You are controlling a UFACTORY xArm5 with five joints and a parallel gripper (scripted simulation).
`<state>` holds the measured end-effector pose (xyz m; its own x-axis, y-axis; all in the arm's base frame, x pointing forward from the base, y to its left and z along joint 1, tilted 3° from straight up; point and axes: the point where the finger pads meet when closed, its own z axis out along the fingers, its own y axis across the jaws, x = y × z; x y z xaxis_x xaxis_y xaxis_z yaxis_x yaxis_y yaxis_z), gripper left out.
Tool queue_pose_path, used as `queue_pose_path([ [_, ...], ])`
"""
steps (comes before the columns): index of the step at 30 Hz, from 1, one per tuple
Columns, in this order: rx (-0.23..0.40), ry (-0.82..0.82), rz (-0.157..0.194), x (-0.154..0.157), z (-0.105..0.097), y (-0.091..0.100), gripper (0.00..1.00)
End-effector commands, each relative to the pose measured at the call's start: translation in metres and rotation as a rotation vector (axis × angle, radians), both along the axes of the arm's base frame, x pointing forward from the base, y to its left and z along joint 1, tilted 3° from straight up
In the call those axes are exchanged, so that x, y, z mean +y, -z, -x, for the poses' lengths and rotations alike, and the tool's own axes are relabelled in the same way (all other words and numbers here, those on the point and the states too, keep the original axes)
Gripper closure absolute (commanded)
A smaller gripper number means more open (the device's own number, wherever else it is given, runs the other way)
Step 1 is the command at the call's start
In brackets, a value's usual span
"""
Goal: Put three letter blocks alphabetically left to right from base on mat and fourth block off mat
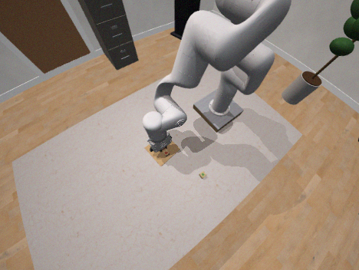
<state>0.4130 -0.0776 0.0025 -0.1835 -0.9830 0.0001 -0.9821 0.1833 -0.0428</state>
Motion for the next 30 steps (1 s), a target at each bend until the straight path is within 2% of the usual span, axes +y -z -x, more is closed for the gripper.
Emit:
queue_pose_path([
  [1,-0.003,0.0,0.001,0.0,-0.001,-0.001,0.7],
  [5,-0.003,0.0,0.001,0.0,-0.001,-0.001,0.7],
  [6,-0.003,0.0,0.001,0.0,-0.001,-0.001,0.66],
  [8,-0.003,0.0,0.001,0.0,-0.001,-0.001,0.66],
  [9,-0.003,0.0,0.001,0.0,-0.001,-0.001,0.62],
  [11,-0.003,0.0,0.001,0.0,-0.001,-0.001,0.62],
  [12,-0.003,0.0,0.001,0.0,-0.001,-0.001,0.58],
  [25,-0.003,0.0,0.001,0.0,-0.001,-0.002,0.58],
  [30,-0.003,0.0,0.001,0.0,-0.001,-0.012,0.58],
])
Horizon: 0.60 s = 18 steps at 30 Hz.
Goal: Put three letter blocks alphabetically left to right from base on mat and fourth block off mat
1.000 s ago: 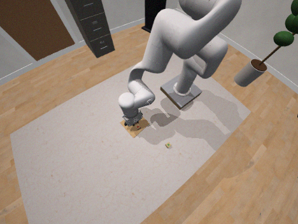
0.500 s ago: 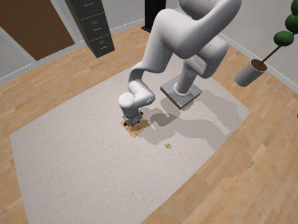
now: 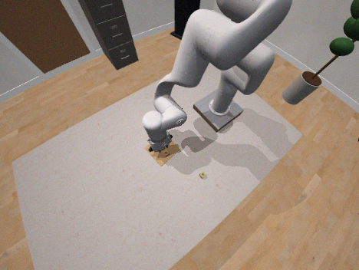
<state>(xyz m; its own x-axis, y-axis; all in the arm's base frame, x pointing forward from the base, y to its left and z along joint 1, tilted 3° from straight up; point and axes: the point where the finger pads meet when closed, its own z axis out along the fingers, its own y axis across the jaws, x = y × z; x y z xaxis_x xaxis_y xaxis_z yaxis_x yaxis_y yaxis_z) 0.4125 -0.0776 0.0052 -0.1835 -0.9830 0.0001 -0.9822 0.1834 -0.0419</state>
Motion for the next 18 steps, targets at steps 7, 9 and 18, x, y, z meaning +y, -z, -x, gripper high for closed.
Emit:
queue_pose_path([
  [7,-0.004,0.0,0.001,0.0,0.0,-0.032,0.58],
  [9,-0.004,0.0,0.001,0.0,0.0,-0.043,0.58],
  [18,-0.004,0.0,0.001,0.001,0.002,-0.083,0.58],
])
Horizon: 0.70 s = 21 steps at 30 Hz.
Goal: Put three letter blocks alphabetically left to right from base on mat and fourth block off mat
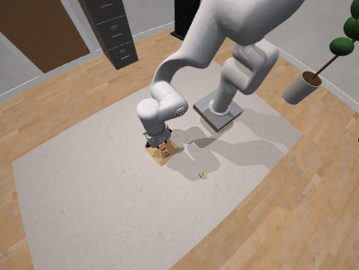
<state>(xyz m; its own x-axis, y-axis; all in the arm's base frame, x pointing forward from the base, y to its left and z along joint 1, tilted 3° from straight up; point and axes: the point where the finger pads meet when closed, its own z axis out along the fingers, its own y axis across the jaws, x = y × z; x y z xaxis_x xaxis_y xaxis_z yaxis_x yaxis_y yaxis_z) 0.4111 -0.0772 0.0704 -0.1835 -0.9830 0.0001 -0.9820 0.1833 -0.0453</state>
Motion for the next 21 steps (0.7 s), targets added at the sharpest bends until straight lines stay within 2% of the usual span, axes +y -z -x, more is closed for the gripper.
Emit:
queue_pose_path([
  [1,-0.001,0.0,0.0,0.0002,0.0007,-0.0194,0.58],
  [8,-0.001,0.0,0.0,0.0003,0.0009,-0.0225,0.58],
  [9,-0.001,0.0,0.0,0.0003,0.0009,-0.0225,0.0],
  [21,-0.001,0.0,0.0,0.0003,0.0009,-0.0225,0.0],
])
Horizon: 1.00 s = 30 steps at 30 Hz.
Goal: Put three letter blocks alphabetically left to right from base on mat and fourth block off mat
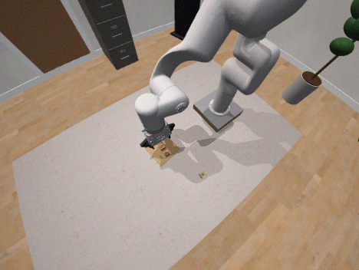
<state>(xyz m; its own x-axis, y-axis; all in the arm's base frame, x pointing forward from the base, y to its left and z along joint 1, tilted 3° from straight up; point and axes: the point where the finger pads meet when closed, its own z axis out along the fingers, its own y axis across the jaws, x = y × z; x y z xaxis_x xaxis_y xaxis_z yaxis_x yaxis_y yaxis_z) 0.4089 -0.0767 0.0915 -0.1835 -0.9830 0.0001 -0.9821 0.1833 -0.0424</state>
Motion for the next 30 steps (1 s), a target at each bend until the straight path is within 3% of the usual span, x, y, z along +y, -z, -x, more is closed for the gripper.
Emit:
queue_pose_path([
  [1,-0.004,0.0,0.001,-0.0002,-0.0013,-0.0014,0.0],
  [16,-0.004,0.0,0.001,-0.0021,0.0,0.0072,0.0],
  [17,-0.004,0.0,0.001,-0.0021,0.0,0.0072,0.45],
  [30,-0.004,0.0,0.001,-0.0021,0.0,0.0072,0.45],
])
